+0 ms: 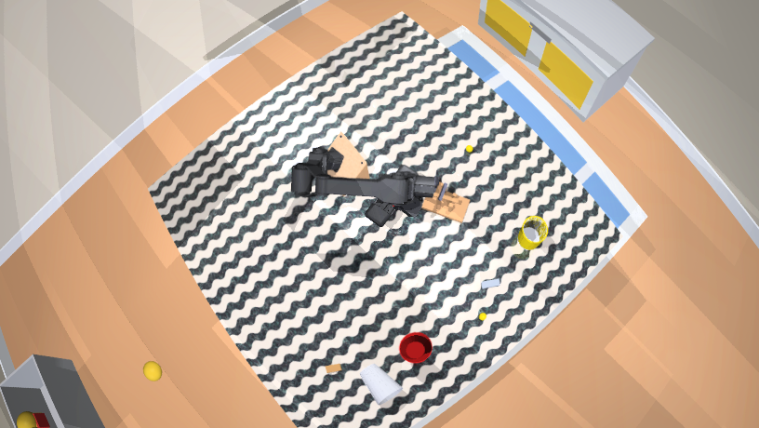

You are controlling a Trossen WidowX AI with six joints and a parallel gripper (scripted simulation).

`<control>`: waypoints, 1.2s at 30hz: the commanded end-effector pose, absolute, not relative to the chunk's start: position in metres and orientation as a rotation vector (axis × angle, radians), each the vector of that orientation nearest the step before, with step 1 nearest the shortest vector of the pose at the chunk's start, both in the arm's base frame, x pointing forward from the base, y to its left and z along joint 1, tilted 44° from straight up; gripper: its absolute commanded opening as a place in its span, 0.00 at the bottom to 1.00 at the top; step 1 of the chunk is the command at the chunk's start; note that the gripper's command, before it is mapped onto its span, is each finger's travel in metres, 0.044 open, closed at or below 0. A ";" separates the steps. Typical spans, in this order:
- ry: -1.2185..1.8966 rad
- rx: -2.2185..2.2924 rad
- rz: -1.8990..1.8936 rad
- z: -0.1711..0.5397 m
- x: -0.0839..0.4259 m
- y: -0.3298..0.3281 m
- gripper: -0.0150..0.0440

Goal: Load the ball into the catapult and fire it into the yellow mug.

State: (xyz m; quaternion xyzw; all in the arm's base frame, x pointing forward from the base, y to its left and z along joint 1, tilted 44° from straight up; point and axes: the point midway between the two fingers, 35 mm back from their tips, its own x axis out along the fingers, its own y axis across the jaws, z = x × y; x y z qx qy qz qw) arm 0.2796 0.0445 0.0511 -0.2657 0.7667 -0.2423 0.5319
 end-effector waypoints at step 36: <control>2.076 -0.798 -0.483 -0.066 0.279 0.092 0.25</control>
